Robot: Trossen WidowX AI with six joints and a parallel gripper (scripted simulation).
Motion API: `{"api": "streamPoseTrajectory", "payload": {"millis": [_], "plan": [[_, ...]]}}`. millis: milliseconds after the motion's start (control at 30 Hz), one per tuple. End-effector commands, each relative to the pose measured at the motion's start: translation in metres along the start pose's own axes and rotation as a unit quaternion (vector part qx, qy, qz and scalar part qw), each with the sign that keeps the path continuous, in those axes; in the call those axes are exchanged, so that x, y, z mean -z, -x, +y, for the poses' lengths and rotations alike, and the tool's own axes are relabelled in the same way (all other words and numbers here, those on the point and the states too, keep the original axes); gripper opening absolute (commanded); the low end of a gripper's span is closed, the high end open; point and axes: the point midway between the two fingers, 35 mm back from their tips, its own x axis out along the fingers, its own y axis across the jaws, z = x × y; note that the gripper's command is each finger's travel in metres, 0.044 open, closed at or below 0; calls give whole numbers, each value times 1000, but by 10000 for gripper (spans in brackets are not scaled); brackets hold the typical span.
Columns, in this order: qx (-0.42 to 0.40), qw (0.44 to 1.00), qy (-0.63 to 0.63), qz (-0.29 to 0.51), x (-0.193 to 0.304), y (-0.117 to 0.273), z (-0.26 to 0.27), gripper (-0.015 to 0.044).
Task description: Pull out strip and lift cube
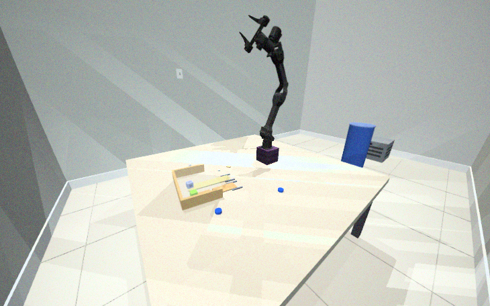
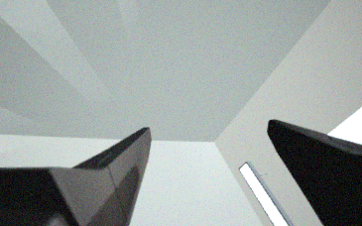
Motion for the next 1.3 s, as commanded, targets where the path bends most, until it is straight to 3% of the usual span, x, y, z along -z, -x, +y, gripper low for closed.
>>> {"api": "streamPoseTrajectory", "payload": {"millis": [0, 300, 633, 933, 1267], "plan": [[-2, 1000, -4, -1, -1, -1, 2, 400], [-112, 968, -220, -48, -67, -48, 107, 400], [-259, 849, -457, -52, -165, -47, 246, 400], [-390, 685, -615, 9, -249, 14, 368, 400], [-501, 472, -711, 143, -315, 140, 481, 400]]}}
